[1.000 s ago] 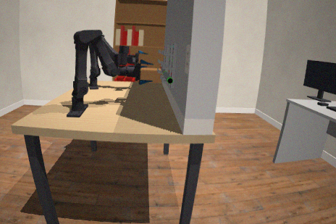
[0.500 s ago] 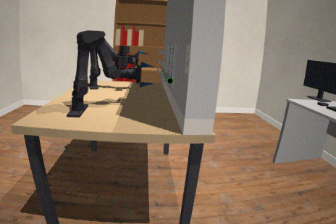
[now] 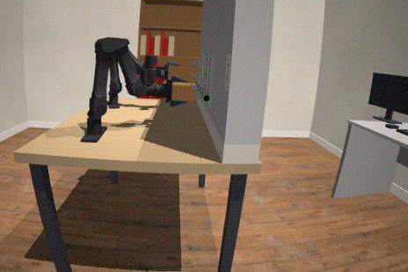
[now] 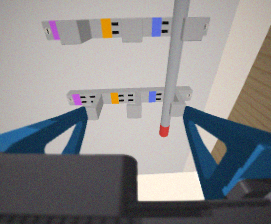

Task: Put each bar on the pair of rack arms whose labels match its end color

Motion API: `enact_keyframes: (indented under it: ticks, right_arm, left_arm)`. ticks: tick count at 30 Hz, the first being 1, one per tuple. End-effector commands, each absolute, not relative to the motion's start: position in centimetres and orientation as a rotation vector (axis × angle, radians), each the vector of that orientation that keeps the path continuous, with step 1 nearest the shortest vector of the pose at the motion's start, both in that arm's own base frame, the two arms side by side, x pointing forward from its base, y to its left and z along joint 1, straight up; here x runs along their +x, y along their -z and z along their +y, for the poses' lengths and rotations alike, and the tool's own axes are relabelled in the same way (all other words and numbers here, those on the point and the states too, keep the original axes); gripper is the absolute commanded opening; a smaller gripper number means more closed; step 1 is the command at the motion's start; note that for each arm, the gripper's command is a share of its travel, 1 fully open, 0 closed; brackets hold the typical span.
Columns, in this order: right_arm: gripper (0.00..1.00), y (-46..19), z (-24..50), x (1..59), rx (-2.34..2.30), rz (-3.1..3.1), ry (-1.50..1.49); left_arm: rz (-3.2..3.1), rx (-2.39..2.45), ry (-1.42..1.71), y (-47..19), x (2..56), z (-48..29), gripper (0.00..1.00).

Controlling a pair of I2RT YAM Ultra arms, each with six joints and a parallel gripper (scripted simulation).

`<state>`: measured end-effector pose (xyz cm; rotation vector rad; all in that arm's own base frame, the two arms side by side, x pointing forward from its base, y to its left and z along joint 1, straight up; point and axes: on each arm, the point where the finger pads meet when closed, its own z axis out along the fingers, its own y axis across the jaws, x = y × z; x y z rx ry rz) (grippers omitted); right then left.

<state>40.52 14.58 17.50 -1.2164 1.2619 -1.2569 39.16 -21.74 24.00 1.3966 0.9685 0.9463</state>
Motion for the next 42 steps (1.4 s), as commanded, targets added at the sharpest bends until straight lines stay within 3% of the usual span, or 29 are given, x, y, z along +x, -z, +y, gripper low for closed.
enact_keyframes:
  ticks: [1, 42]
  right_arm:
    - [1.00, -18.2, 14.3, 40.8, -1.180, 1.254, 1.254]
    - [1.00, -18.7, 14.0, 45.0, -1.180, 1.254, 1.254]
  left_arm:
    - [0.953, 1.352, -0.953, -25.5, 39.2, -22.0, 1.00]
    - [0.953, 1.352, -0.953, -25.5, 39.2, -22.0, 1.00]
